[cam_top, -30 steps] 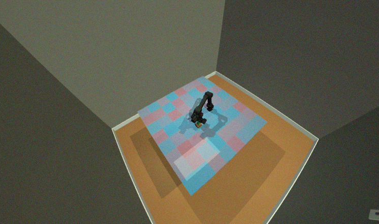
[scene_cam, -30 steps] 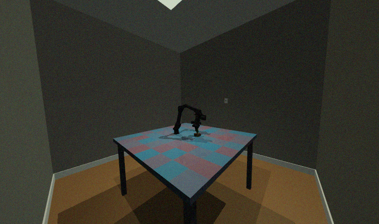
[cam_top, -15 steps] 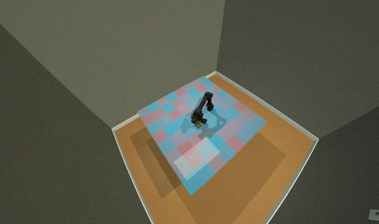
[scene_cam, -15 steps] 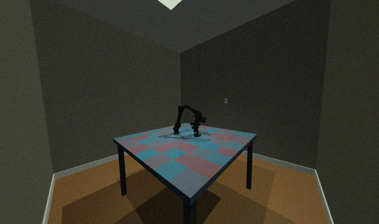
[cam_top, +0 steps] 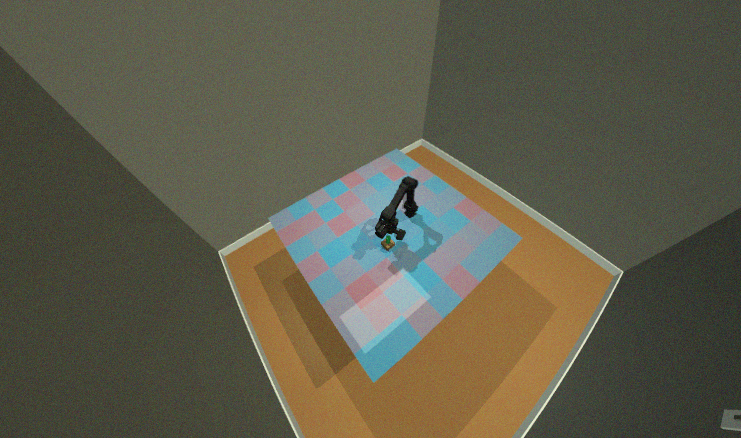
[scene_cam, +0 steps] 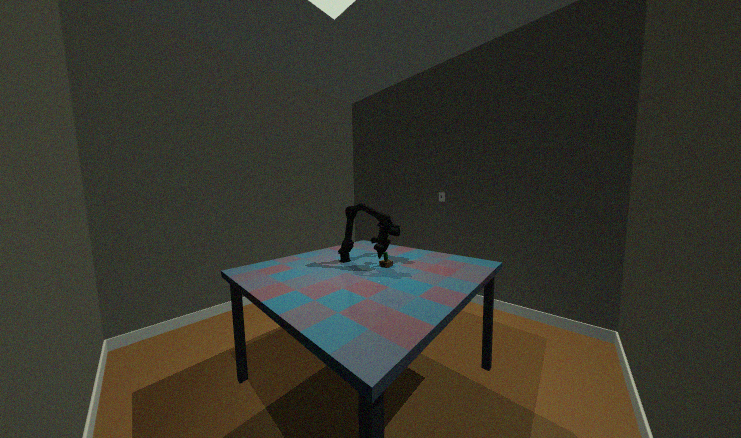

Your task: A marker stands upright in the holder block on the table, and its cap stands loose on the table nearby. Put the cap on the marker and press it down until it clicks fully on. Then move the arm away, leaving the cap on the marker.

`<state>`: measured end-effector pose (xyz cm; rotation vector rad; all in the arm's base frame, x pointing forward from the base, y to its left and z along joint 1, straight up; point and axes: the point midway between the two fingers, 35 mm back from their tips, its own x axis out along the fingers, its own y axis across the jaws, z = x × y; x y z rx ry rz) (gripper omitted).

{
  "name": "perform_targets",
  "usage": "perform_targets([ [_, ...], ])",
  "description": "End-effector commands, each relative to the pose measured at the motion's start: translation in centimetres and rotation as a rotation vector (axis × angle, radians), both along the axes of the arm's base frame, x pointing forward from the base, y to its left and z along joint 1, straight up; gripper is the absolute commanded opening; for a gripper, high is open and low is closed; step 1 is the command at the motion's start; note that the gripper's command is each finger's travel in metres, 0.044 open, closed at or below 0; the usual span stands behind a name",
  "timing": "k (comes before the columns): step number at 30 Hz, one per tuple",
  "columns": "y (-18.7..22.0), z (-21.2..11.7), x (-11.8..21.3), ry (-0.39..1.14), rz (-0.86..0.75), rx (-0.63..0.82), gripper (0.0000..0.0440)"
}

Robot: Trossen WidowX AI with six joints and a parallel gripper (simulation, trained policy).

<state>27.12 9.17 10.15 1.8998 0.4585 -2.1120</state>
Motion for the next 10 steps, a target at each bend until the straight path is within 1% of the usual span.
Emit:
perform_targets([
  [1, 0.1, 1.2, 0.4, -0.033, 0.002, 0.014, 0.0440],
  [10, -0.1, 3.2, 0.5, -0.081, 0.002, 0.029, 0.0439],
])
